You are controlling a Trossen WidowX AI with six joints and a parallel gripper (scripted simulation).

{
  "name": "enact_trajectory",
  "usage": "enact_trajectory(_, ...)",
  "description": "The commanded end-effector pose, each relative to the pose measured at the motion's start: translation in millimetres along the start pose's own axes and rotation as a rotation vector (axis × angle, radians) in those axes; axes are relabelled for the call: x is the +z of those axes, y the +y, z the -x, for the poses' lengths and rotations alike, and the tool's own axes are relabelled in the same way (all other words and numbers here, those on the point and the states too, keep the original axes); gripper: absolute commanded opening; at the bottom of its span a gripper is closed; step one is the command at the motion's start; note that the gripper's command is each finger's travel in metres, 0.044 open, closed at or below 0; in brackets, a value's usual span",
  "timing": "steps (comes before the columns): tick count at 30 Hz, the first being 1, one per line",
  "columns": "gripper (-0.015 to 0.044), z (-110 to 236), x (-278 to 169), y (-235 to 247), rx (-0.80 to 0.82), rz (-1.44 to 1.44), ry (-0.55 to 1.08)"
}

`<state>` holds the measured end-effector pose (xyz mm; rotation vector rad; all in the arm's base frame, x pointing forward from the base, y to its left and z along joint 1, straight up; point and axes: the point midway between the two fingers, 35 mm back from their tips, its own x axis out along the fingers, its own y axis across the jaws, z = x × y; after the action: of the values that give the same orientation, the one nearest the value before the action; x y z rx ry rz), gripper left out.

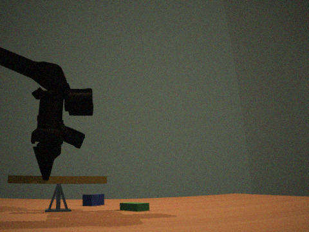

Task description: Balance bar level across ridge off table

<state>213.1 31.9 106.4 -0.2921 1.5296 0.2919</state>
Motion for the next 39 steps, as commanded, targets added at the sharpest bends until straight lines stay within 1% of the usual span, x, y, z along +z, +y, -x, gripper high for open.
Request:
enact_trajectory(1, 0.0, 0.0, 0.0, 0.0, 0.0, 0.0, 0.0)
enact_trajectory(9, 0.0, 0.0, 0.0, 0.0, 0.0, 0.0, 0.0)
enact_trajectory(15, 0.0157, 0.0, 0.0, 0.0, 0.0, 0.0, 0.0)
enact_trajectory(16, 0.0167, 0.0, 0.0, 0.0, 0.0, 0.0, 0.0)
enact_trajectory(39, 0.0169, 0.0, 0.0, 0.0, 0.0, 0.0, 0.0)
